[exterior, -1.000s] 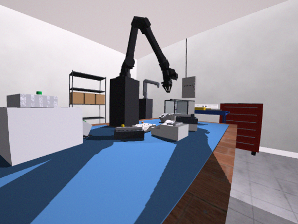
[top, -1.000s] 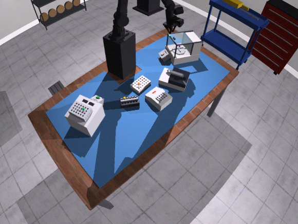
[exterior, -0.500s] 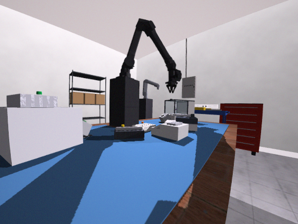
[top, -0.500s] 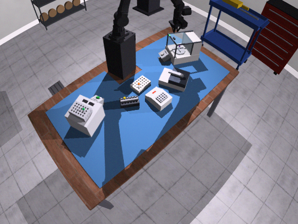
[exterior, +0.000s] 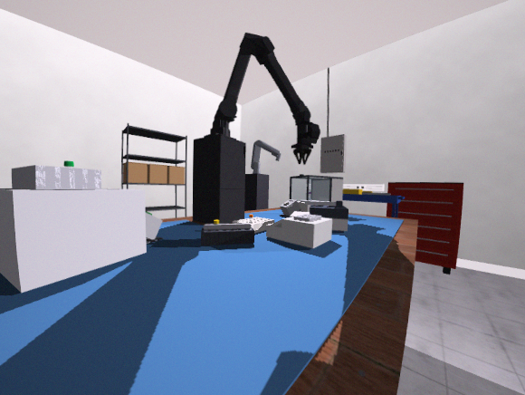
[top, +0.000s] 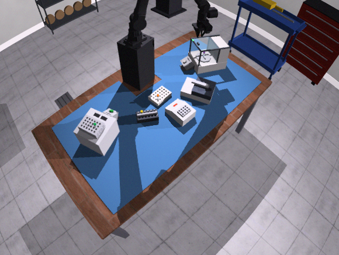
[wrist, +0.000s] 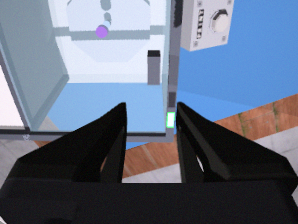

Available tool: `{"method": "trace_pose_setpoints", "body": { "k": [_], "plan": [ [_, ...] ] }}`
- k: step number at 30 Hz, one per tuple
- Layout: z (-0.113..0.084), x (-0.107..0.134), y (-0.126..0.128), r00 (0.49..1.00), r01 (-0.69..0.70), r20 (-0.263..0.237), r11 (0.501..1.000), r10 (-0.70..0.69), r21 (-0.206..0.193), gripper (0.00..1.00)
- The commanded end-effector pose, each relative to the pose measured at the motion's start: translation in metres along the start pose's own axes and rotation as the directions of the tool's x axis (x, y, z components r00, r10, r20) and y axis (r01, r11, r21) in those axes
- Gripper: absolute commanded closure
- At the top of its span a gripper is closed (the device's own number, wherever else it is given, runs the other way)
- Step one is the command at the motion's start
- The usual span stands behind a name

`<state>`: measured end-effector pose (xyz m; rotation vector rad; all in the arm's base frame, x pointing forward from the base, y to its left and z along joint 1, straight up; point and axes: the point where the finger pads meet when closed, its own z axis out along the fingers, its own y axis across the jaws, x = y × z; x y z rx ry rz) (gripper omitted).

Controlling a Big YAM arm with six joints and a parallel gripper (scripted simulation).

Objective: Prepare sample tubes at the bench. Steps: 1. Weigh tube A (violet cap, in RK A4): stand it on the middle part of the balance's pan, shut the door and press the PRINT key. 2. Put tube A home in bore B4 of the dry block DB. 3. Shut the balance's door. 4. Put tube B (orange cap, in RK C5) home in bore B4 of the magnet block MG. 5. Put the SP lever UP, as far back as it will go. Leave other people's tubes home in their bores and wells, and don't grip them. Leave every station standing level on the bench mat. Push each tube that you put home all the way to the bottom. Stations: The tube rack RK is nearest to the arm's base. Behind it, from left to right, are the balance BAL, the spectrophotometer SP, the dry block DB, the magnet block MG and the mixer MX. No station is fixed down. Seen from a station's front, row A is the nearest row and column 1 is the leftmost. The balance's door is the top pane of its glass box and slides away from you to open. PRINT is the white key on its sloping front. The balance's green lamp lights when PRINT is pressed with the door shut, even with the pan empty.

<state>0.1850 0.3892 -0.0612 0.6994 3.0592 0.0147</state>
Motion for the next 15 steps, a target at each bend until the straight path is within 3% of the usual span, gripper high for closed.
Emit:
{"method": "trace_pose_setpoints", "body": {
  "k": [1, 15],
  "plan": [
    [0.012, 0.002, 0.001, 1.0, -0.005, -0.002, 1.0, 0.005, 0.006, 0.7],
    [0.032, 0.002, 0.002, 1.0, -0.005, -0.002, 1.0, 0.005, 0.003, 0.7]
  ]
}}
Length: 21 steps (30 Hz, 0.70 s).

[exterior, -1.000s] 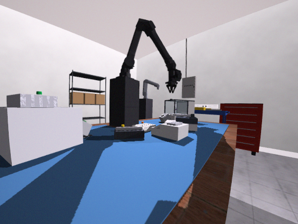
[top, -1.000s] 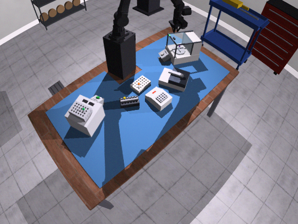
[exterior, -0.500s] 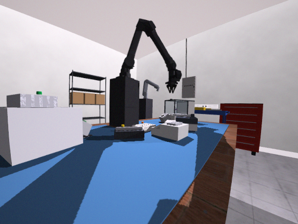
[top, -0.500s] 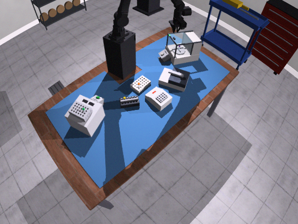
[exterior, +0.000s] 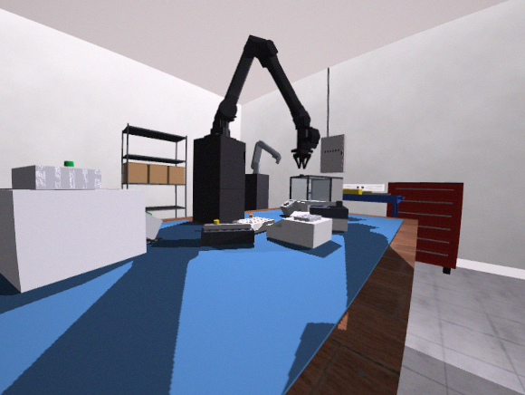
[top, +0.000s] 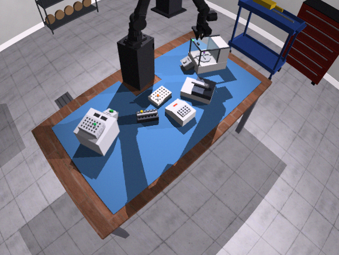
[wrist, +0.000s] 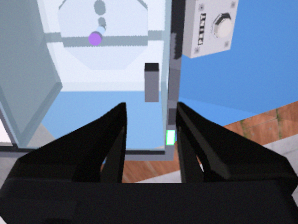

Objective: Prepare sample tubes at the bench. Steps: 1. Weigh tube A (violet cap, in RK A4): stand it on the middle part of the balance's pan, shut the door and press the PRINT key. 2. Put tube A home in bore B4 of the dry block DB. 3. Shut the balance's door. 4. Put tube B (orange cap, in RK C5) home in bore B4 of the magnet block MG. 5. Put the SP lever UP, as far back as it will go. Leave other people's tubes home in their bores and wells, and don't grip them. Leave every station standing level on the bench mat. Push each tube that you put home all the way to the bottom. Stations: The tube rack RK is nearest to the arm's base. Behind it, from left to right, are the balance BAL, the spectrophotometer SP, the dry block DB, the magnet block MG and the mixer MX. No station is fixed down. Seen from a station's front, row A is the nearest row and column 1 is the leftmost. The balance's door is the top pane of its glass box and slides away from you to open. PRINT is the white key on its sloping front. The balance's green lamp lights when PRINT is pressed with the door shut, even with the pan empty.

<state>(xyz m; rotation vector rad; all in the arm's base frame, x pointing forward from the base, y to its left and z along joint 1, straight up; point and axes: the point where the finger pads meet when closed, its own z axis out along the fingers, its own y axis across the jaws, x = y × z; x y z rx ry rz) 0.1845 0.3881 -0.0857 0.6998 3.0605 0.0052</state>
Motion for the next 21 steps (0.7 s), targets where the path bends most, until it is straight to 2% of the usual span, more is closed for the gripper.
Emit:
{"method": "trace_pose_setpoints", "body": {
  "k": [1, 7, 21],
  "plan": [
    [0.009, 0.002, 0.003, 1.0, -0.005, -0.002, 1.0, 0.005, -0.002, 0.7],
    [0.021, 0.002, -0.003, 1.0, -0.005, -0.002, 1.0, 0.005, 0.008, 0.7],
    [0.04, 0.002, 0.001, 1.0, -0.005, -0.002, 1.0, 0.005, 0.001, 0.7]
  ]
}}
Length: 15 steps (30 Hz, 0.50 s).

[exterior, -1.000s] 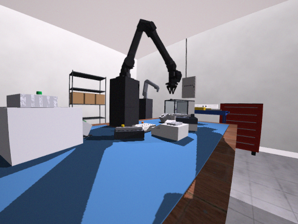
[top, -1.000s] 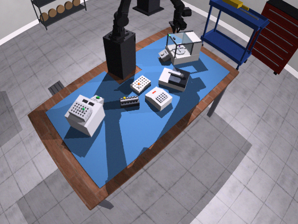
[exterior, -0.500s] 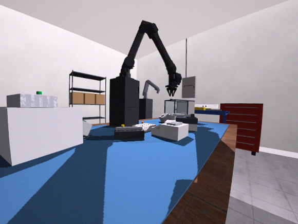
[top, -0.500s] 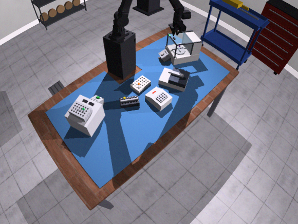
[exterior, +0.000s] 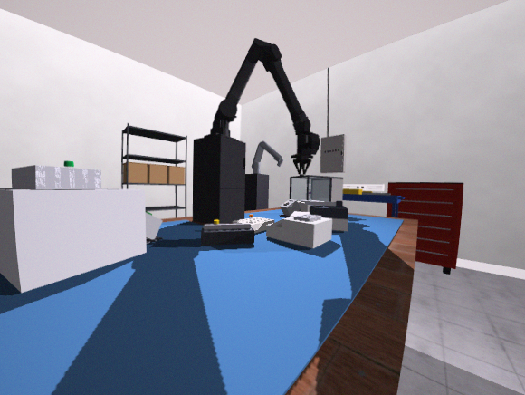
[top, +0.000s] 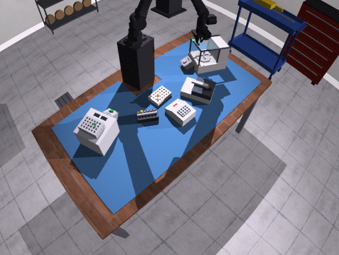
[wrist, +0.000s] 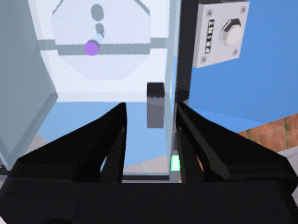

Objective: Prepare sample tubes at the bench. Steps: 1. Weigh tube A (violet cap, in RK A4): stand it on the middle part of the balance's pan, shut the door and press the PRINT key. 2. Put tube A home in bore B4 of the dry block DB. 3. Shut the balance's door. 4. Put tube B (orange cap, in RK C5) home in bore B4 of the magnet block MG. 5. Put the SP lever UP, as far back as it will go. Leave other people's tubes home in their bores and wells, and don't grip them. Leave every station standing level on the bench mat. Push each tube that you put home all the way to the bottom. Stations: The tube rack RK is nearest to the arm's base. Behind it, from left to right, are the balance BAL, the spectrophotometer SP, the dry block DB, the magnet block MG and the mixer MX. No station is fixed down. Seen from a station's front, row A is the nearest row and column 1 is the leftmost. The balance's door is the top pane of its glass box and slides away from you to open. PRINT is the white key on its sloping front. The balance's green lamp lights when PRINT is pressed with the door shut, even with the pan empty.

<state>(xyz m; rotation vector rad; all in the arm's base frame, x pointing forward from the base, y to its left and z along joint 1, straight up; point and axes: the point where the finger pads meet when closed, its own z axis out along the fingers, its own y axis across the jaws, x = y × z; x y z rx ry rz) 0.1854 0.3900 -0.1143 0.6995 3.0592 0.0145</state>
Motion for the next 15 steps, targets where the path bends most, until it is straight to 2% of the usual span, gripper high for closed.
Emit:
{"method": "trace_pose_setpoints", "body": {
  "k": [1, 5, 14, 15],
  "plan": [
    [0.013, 0.0018, -0.0011, 1.0, -0.005, -0.002, 1.0, 0.005, 0.007, 0.7],
    [0.015, 0.002, -0.0076, 1.0, -0.005, -0.002, 1.0, 0.005, 0.022, 0.7],
    [0.0146, 0.002, -0.0072, 1.0, -0.005, -0.002, 1.0, 0.005, 0.021, 0.7],
    [0.0146, 0.002, -0.0072, 1.0, -0.005, -0.002, 1.0, 0.005, 0.021, 0.94]
  ]
}}
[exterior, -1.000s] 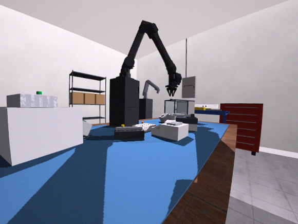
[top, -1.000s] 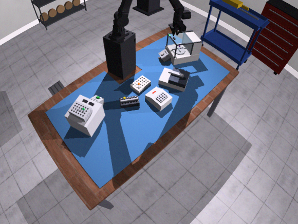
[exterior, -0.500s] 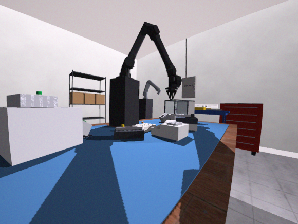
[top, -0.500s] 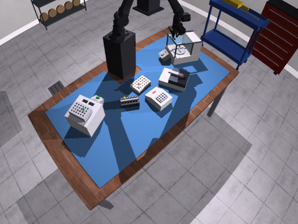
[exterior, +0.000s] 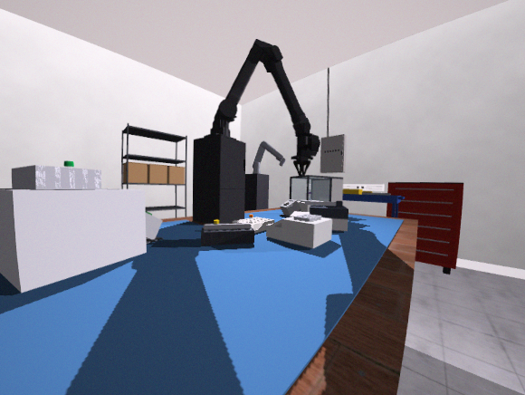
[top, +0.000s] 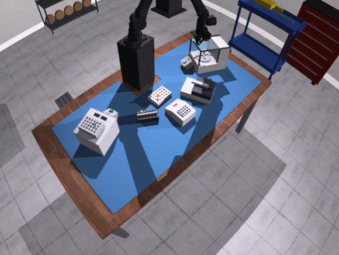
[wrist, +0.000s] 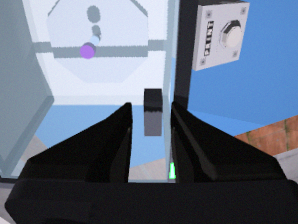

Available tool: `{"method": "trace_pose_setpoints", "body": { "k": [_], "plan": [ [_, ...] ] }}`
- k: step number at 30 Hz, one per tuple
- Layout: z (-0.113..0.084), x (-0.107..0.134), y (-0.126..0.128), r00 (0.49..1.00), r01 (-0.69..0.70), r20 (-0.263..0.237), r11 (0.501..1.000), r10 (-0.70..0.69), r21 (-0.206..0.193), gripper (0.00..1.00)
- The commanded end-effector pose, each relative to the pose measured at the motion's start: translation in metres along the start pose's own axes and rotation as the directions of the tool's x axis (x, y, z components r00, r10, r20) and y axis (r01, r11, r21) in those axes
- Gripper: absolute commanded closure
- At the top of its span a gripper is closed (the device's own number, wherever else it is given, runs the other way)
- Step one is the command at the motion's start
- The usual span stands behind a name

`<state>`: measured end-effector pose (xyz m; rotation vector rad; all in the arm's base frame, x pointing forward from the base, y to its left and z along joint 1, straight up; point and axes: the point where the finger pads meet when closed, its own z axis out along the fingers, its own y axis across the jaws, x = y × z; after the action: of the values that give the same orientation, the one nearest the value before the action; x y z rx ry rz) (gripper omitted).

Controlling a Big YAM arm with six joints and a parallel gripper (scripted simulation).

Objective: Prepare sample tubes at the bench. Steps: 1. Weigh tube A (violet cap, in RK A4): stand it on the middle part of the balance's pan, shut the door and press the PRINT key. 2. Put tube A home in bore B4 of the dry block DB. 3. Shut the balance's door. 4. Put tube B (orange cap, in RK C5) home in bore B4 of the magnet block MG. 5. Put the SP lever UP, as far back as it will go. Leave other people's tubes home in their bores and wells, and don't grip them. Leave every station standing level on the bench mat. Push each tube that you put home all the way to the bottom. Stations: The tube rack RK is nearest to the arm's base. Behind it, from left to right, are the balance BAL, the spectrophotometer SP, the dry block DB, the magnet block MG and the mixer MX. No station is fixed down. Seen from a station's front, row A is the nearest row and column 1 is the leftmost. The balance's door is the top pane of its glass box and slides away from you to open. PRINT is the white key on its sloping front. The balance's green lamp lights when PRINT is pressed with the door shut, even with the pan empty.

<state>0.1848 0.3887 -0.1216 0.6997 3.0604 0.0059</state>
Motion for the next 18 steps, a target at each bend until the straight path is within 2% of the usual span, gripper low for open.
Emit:
{"method": "trace_pose_setpoints", "body": {
  "k": [1, 17, 18],
  "plan": [
    [0.007, 0.002, -0.006, 1.0, -0.005, -0.002, 1.0, 0.005, 0.015, 0.94],
    [0.006, 0.002, -0.004, 1.0, -0.004, -0.002, 1.0, 0.004, 0.013, 0.94],
    [0.004, 0.002, 0.005, 1.0, -0.004, -0.002, 1.0, 0.004, 0.002, 0.94]
  ]
}}
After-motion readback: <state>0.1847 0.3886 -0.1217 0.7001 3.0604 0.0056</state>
